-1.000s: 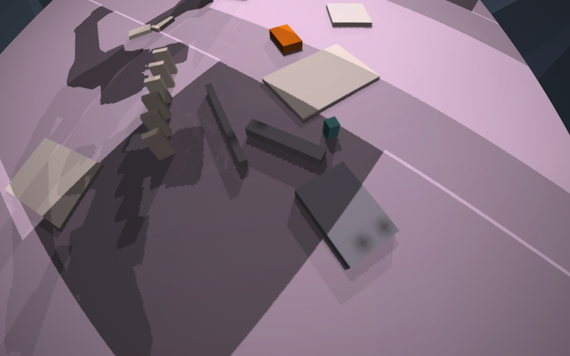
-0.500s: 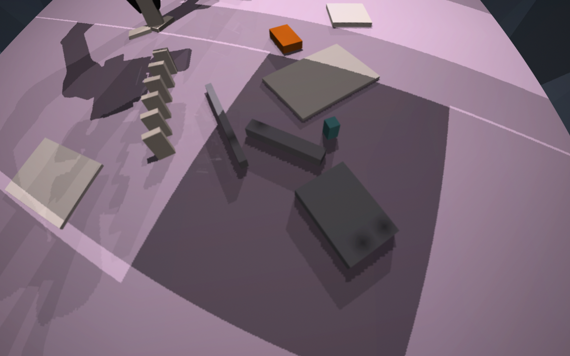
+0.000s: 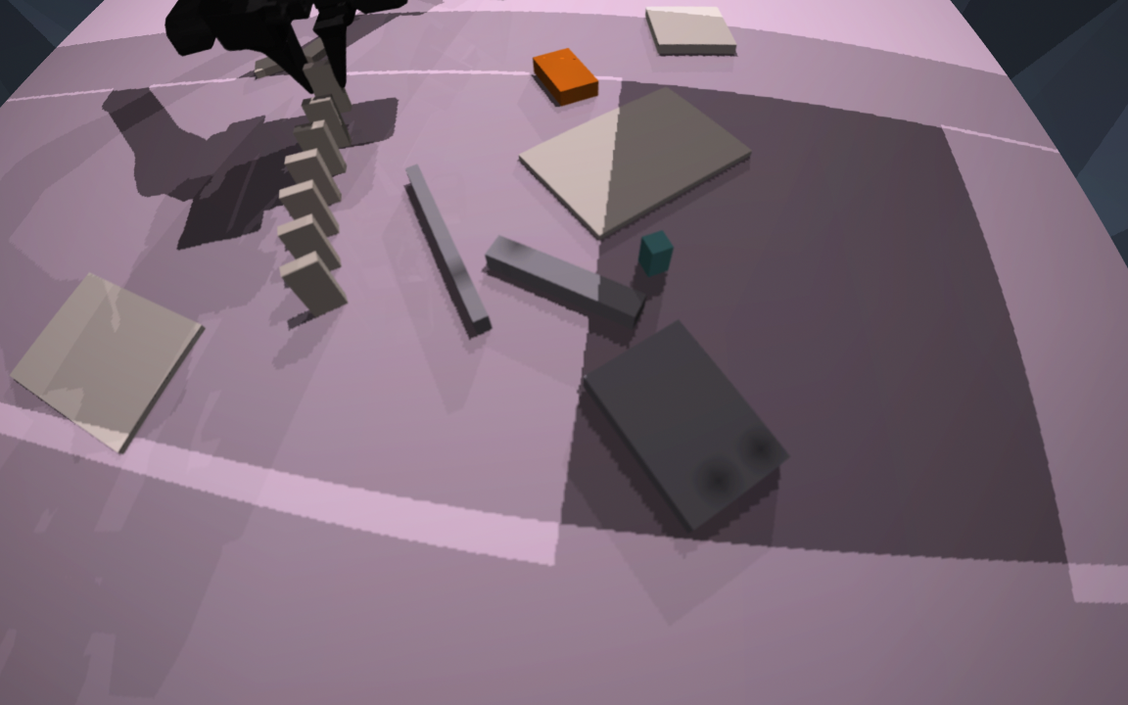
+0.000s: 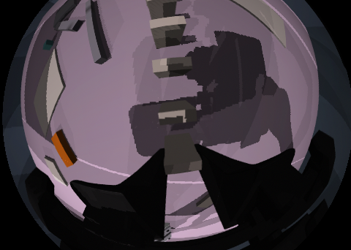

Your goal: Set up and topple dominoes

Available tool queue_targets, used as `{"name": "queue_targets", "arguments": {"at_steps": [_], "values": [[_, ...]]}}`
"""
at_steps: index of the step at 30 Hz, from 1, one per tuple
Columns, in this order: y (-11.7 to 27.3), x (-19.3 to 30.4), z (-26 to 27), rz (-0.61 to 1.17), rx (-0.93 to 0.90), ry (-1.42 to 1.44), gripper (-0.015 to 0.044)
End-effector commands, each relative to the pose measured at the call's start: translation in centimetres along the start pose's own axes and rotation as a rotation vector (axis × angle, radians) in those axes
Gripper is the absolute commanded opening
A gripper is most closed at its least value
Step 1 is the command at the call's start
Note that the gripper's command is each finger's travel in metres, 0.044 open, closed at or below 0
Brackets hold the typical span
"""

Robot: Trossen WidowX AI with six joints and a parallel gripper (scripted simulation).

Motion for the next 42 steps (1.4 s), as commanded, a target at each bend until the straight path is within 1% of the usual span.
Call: {"name": "queue_targets", "arguments": {"at_steps": [1, 11, 23, 24, 27, 28, 32, 36, 38, 42], "values": [[-0.9, 0.2, 0.0, -0.002, 0.005, 0.005, 0.0107], [-0.9, 0.2, 0.0, -0.002, 0.005, 0.005, 0.0107], [-0.9, 0.2, 0.0, -0.002, 0.005, 0.005, 0.0422], [-0.9, 0.2, 0.0, -0.002, 0.005, 0.005, 0.044], [-0.7, 0.2, 0.0, -0.002, 0.005, 0.005, 0.044], [0.0, 0.0, 0.0, -0.004, 0.003, 0.004, 0.044], [5.7, -0.6, 0.2, -0.01, -0.006, 0.002, 0.044], [11.2, 0.0, 0.2, -0.001, -0.004, 0.003, 0.044], [12.1, 0.2, 0.1, 0.001, -0.003, 0.003, 0.044], [12.1, 0.2, 0.1, 0.001, -0.003, 0.003, 0.044]]}}
Point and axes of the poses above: the point midway between the two fingers, 35 mm back from their tips, its own y axis back along the fingers, its own z axis across the jaws, x = y × z, the point moved 4 cm from there along y, back along the fingers, and after that the axes turned 2 degrees about y, right-handed, at the moved point
